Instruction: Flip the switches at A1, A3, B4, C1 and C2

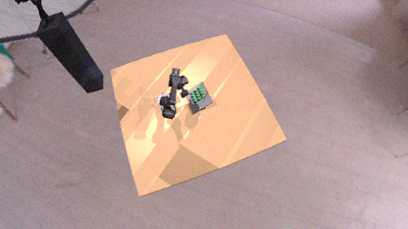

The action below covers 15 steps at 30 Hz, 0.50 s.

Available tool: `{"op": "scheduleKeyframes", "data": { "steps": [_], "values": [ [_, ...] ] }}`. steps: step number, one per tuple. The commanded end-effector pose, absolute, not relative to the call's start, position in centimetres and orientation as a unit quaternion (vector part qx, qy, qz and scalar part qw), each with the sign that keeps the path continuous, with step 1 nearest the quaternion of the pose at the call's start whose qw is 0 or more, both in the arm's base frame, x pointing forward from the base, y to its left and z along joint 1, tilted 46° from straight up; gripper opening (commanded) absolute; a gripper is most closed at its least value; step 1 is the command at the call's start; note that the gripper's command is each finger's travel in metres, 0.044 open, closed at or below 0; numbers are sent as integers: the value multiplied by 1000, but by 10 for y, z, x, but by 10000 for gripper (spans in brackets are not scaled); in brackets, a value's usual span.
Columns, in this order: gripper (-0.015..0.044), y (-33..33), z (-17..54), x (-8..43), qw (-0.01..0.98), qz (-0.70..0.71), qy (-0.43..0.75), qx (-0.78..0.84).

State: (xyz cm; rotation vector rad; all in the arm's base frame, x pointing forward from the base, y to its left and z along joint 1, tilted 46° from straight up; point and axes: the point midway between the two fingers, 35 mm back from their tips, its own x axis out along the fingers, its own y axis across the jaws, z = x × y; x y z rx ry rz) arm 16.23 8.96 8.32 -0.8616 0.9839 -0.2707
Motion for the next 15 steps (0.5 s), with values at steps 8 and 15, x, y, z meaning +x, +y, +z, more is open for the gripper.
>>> {"op": "scheduleKeyframes", "data": {
  "steps": [8,15],
  "values": [
    [190,94,21,227,800,-118,451,-378],
    [6,91,10,242,806,-124,443,-374]
  ]
}}
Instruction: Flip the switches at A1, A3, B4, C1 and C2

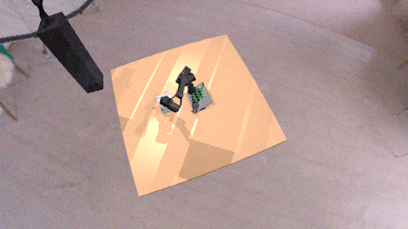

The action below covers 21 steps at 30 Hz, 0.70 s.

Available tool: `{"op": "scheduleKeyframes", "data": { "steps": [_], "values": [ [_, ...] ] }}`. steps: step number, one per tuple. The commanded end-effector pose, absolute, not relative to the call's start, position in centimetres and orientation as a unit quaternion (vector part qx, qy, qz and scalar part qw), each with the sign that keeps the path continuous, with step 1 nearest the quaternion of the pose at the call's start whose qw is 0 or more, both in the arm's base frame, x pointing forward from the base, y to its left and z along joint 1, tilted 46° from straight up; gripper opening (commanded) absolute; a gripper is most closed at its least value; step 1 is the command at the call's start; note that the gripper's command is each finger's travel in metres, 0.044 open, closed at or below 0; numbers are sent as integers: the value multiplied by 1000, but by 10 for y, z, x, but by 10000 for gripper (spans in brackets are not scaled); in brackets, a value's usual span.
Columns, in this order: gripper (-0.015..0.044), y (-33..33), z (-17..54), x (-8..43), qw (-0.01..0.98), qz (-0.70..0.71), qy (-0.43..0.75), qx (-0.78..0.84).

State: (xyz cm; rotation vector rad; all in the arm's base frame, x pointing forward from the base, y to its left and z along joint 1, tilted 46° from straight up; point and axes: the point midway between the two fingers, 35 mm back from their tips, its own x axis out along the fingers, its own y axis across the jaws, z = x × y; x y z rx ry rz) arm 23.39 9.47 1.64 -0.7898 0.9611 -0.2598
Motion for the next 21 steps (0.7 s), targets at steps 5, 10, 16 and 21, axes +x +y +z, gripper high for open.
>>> {"op": "scheduleKeyframes", "data": {
  "steps": [5,10,16,21],
  "values": [
    [0,78,-5,255,808,-122,437,-375],
    [0,71,-12,262,811,-120,431,-376],
    [0,65,-18,268,811,-120,431,-376],
    [0,64,-20,270,811,-120,431,-376]
  ]
}}
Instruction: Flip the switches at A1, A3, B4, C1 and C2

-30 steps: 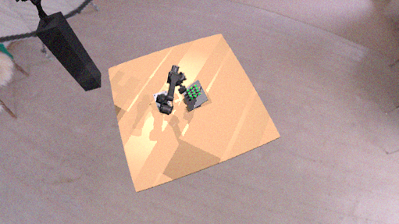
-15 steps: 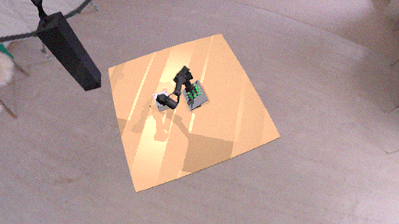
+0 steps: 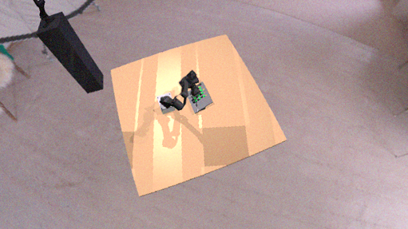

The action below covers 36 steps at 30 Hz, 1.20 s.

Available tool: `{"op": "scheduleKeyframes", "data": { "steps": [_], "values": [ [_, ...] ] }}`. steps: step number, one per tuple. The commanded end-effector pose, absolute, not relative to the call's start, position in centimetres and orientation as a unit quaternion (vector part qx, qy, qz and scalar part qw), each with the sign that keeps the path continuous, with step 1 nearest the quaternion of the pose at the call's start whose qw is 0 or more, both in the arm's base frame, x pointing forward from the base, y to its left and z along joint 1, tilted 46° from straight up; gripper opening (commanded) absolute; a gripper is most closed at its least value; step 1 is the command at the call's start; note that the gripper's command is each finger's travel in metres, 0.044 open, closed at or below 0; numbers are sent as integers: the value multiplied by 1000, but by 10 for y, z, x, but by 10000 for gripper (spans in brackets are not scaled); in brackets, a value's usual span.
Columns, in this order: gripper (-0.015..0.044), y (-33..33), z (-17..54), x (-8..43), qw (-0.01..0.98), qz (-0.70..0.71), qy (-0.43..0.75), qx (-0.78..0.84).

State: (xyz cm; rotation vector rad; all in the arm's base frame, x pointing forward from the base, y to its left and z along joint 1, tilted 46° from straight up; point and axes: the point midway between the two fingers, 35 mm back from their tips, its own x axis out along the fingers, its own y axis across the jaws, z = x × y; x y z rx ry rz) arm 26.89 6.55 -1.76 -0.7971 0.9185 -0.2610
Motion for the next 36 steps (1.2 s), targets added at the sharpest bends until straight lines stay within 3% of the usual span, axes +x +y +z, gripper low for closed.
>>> {"op": "scheduleKeyframes", "data": {
  "steps": [1,36],
  "values": [
    [0,63,-21,271,811,-120,431,-376],
    [0,57,-27,277,811,-121,431,-376]
  ]
}}
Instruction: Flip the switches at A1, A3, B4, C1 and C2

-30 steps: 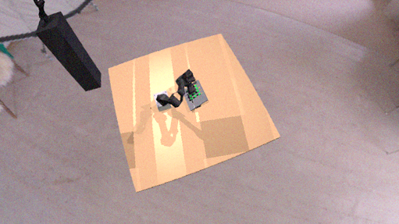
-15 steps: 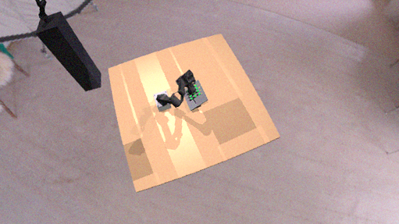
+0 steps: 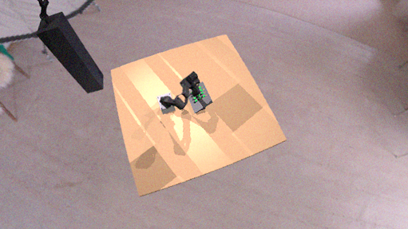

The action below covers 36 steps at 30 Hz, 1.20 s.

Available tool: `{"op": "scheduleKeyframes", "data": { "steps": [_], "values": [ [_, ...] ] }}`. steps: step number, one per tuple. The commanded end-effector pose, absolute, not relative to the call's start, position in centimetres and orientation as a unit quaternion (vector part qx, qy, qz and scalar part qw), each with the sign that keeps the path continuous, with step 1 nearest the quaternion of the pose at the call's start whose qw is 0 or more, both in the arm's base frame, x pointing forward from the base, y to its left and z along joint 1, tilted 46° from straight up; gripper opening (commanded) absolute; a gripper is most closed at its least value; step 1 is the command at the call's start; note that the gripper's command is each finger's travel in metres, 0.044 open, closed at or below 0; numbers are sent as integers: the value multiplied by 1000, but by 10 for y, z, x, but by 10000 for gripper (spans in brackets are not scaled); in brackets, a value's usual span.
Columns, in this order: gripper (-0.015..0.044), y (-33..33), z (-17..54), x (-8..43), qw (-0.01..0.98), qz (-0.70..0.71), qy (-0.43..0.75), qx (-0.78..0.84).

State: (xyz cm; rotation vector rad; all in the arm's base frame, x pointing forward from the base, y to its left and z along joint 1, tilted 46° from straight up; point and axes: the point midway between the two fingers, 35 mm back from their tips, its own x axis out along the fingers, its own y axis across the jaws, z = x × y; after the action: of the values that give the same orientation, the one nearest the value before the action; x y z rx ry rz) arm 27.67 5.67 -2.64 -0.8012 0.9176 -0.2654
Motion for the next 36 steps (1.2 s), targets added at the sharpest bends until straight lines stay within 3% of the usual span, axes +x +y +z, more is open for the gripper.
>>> {"op": "scheduleKeyframes", "data": {
  "steps": [1,30,36],
  "values": [
    [0,57,-27,277,811,-121,431,-376],
    [0,55,-30,279,811,-121,431,-376],
    [0,84,-2,252,807,-122,442,-372]
  ]
}}
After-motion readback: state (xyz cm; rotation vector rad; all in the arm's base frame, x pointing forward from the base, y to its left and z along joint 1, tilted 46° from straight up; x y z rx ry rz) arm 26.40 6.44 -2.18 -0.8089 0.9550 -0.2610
